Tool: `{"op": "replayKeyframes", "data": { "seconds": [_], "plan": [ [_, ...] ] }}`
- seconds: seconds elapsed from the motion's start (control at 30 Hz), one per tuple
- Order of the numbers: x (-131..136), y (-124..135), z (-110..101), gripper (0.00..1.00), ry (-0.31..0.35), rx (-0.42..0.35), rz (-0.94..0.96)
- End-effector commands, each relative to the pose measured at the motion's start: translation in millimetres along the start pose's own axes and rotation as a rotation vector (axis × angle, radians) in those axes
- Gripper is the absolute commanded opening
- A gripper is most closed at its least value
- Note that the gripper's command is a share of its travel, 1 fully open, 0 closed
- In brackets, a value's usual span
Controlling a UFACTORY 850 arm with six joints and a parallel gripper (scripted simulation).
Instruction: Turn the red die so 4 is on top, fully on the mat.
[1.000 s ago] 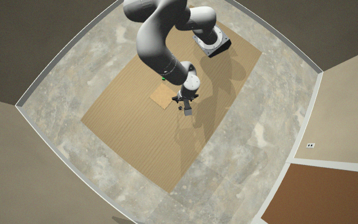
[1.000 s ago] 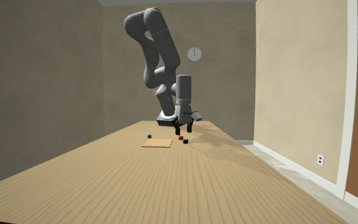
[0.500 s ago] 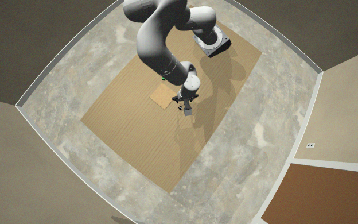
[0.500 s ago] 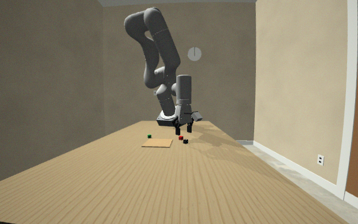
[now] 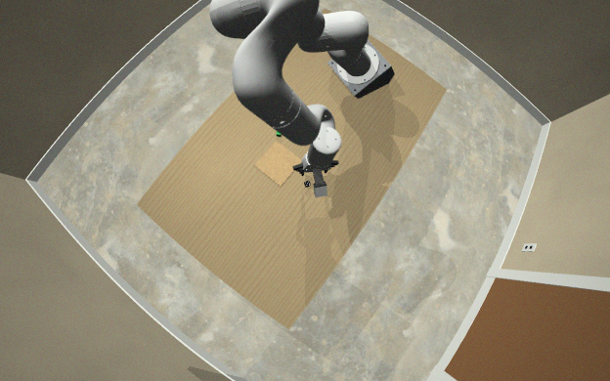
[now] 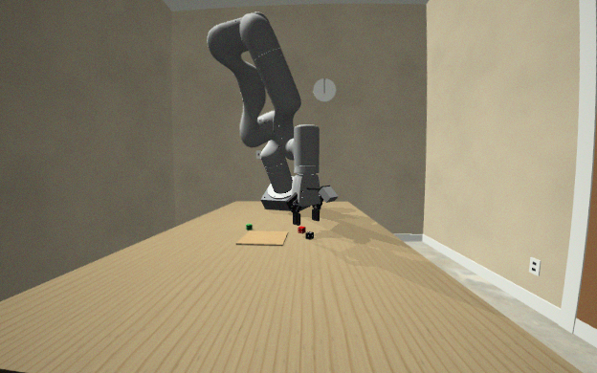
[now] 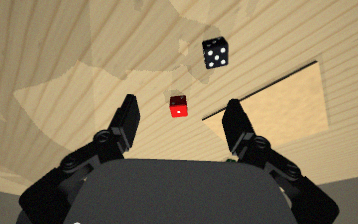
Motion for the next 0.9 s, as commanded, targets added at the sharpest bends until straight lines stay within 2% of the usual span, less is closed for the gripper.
{"op": "replayKeyframes", "data": {
  "seconds": [0.0,0.27,0.53,0.6,0.87],
  "plan": [
    [0.1,-0.5,-0.3,1.0,0.0,0.001,0.0],
    [2.0,-4.9,-0.3,1.0,0.0,0.001,0.0],
    [17.1,-40.0,-0.3,1.0,0.0,0.001,0.0],
    [17.1,-40.0,-0.3,1.0,0.0,0.001,0.0],
    [29.0,-67.9,-0.4,1.0,0.0,0.001,0.0]
  ]
}}
Point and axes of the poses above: the point where the finger pads meet when closed, its own z axis out along the fingers, its own x axis across the jaws, y = z × x, the point moved 4 cm from there along -z, back along the fingers, and after that the axes turned 1 degree about z, right-handed, at the moved point
